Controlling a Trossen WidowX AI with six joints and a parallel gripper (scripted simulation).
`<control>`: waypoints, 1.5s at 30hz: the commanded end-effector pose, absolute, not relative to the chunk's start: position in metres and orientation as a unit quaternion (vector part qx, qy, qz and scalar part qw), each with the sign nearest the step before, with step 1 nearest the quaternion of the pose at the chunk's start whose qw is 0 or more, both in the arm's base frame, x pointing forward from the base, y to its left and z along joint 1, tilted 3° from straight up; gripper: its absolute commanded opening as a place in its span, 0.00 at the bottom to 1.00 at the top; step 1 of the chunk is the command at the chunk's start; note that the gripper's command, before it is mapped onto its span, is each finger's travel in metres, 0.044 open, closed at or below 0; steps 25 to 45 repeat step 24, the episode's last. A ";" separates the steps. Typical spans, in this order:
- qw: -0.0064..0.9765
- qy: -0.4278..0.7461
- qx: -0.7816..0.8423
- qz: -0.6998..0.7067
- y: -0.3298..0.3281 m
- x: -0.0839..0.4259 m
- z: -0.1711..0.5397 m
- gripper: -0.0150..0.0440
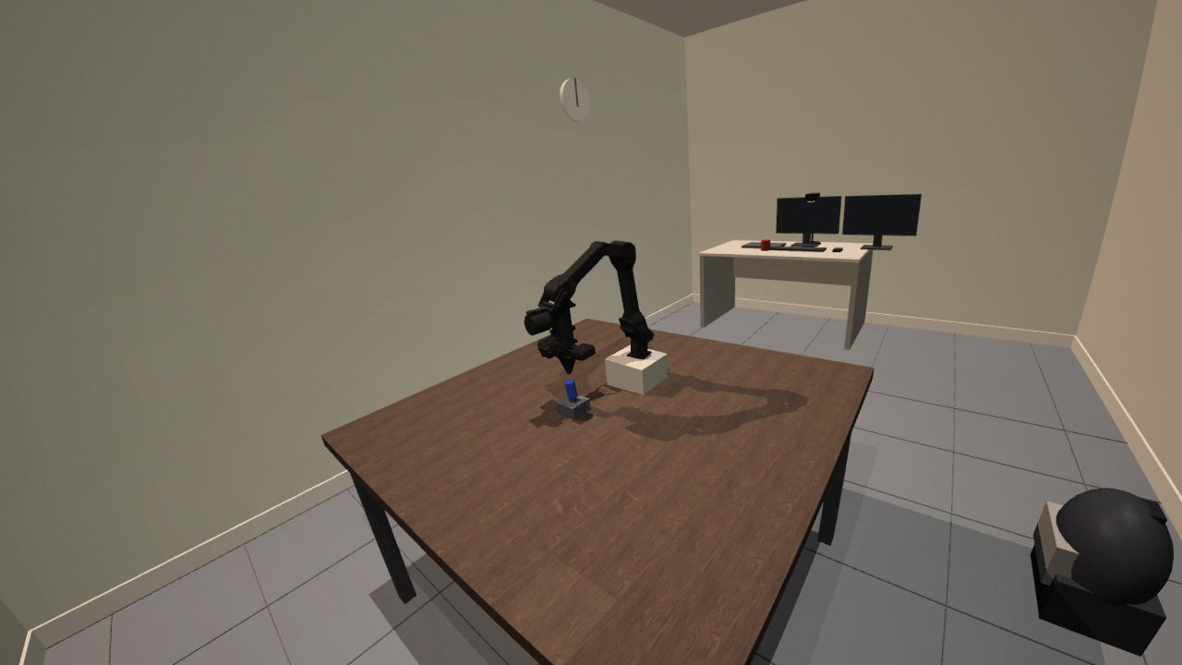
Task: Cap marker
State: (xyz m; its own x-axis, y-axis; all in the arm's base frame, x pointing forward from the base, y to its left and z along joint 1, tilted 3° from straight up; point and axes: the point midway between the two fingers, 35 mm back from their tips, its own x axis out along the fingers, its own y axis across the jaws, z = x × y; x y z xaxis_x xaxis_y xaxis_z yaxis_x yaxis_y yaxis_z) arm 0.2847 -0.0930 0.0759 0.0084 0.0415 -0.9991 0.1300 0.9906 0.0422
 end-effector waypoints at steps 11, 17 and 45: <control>0.718 0.693 0.056 -0.033 -0.096 0.285 0.139 0.48; 0.718 0.693 0.056 -0.033 -0.096 0.285 0.139 0.74; 0.718 0.693 0.056 -0.033 -0.096 0.285 0.139 1.00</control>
